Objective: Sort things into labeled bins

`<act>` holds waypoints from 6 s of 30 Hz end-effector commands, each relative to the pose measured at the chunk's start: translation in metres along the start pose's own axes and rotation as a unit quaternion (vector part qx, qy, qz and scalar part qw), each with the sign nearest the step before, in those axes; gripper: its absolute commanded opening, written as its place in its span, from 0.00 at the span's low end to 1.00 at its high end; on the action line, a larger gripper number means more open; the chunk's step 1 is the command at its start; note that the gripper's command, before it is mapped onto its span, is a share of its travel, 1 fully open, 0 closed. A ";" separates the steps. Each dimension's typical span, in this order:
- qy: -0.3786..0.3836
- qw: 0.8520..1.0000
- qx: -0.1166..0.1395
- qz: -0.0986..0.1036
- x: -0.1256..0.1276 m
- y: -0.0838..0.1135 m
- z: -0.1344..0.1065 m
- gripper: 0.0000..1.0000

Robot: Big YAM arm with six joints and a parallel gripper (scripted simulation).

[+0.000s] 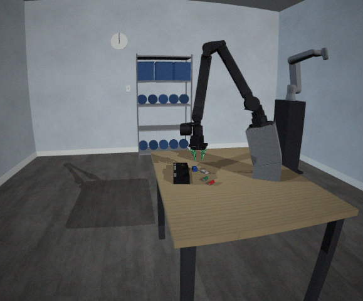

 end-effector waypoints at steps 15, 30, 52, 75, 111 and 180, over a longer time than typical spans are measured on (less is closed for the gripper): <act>-0.255 0.967 -0.009 -0.001 0.028 0.009 0.001 0.39; -0.436 0.900 -0.010 0.012 0.026 0.009 0.000 0.39; -0.639 0.768 -0.009 0.032 0.018 0.009 -0.008 0.39; -0.836 0.549 -0.016 0.017 0.024 0.008 -0.009 0.39; -0.904 0.427 -0.034 -0.010 0.036 0.004 -0.003 0.39; -0.902 0.430 -0.023 -0.008 0.041 -0.070 -0.005 0.20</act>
Point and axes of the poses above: the point where the finger pads meet when closed, its own y axis back along the fingers, its own x axis across the jaws, z = x × y, the point moved 9 cm from there along y, back along the fingers, and after that the axes turned 8 degrees about -y, right-handed, at the moved point
